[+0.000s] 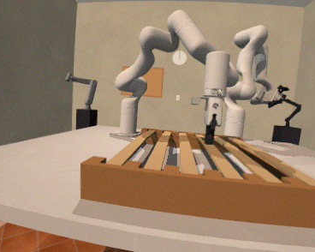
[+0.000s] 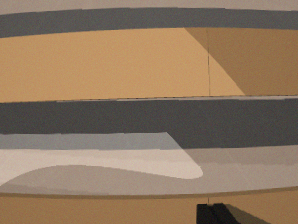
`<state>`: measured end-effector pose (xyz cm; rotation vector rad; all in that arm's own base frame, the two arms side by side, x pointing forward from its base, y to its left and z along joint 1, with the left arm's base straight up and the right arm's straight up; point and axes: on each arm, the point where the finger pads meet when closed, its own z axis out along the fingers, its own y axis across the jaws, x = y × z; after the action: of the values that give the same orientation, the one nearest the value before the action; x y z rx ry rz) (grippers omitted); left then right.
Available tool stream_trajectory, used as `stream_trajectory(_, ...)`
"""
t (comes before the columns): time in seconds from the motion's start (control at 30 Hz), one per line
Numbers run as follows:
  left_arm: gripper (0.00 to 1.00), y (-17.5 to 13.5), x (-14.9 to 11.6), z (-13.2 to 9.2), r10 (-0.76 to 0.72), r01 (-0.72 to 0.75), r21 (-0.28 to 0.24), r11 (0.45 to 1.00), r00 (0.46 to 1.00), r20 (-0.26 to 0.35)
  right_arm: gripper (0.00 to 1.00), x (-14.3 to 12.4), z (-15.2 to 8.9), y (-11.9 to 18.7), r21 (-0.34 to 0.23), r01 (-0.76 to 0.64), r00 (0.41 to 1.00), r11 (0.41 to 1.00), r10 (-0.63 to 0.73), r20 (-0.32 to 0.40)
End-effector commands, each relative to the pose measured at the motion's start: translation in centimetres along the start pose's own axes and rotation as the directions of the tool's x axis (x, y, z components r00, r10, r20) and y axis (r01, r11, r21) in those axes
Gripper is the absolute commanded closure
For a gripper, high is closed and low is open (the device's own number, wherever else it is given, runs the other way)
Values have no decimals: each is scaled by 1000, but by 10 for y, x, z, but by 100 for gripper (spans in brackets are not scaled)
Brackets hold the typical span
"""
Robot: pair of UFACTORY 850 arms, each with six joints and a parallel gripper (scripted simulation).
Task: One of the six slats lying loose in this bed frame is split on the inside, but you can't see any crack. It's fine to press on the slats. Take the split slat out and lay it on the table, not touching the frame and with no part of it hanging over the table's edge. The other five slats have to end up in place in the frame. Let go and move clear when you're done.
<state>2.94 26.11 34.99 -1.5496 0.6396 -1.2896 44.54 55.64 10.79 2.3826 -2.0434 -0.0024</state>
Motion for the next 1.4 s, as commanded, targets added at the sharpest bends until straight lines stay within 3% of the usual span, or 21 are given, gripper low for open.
stream_trajectory(0.0,0,0,0,0,1,-1,0,1000,1000,0,100,-1,-2,-1,2,0,1000,1000,0,2)
stream_trajectory(1.37,0,0,0,0,1,-1,0,1000,1000,0,100,0,2,-1,2,0,1000,1000,0,2)
